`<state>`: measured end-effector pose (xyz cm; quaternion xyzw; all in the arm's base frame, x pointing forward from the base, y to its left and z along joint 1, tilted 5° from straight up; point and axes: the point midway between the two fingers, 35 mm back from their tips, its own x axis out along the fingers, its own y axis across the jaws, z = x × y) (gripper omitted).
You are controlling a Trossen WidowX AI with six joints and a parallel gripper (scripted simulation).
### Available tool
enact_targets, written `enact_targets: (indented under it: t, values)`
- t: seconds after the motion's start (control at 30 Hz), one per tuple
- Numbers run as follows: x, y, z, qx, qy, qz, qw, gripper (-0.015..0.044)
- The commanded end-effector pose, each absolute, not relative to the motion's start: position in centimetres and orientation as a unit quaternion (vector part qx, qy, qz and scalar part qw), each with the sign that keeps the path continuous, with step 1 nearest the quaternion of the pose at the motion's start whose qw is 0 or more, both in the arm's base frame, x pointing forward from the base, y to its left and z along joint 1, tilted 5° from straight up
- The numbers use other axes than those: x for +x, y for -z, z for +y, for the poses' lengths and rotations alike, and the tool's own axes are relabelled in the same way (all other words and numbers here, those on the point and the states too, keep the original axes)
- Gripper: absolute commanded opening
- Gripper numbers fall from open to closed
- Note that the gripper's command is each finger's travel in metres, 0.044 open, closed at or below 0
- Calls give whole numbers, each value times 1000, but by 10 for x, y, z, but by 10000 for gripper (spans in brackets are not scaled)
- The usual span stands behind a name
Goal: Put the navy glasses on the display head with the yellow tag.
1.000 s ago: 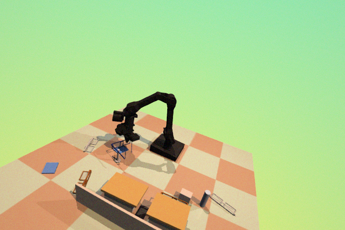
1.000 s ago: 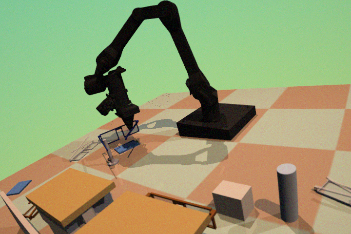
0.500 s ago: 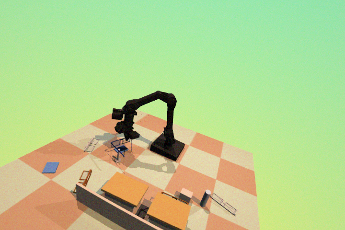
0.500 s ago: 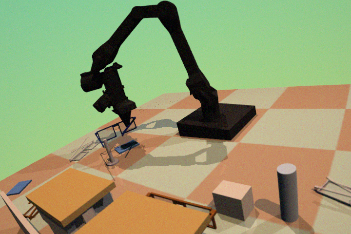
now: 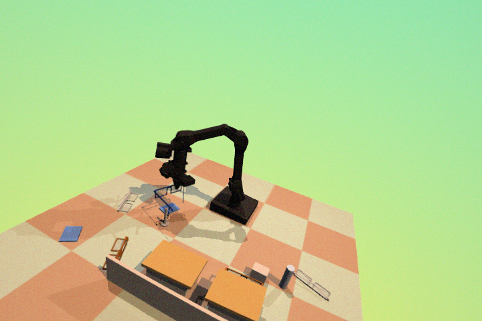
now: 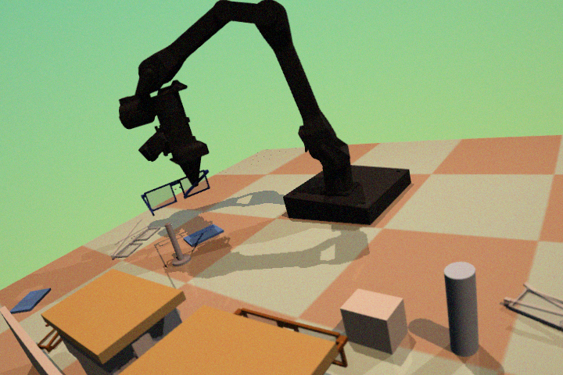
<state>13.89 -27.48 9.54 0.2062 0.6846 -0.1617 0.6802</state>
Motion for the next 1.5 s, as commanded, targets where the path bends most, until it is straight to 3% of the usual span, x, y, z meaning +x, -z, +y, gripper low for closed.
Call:
enact_targets:
  t: [0.0, 0.47, 1.47]
  values:
    - [151, -98, -280, 205, 164, 683, 682, 0]
    - [213, -98, -295, 205, 164, 681, 684, 0]
    - [217, -38, -296, 205, 164, 681, 684, 0]
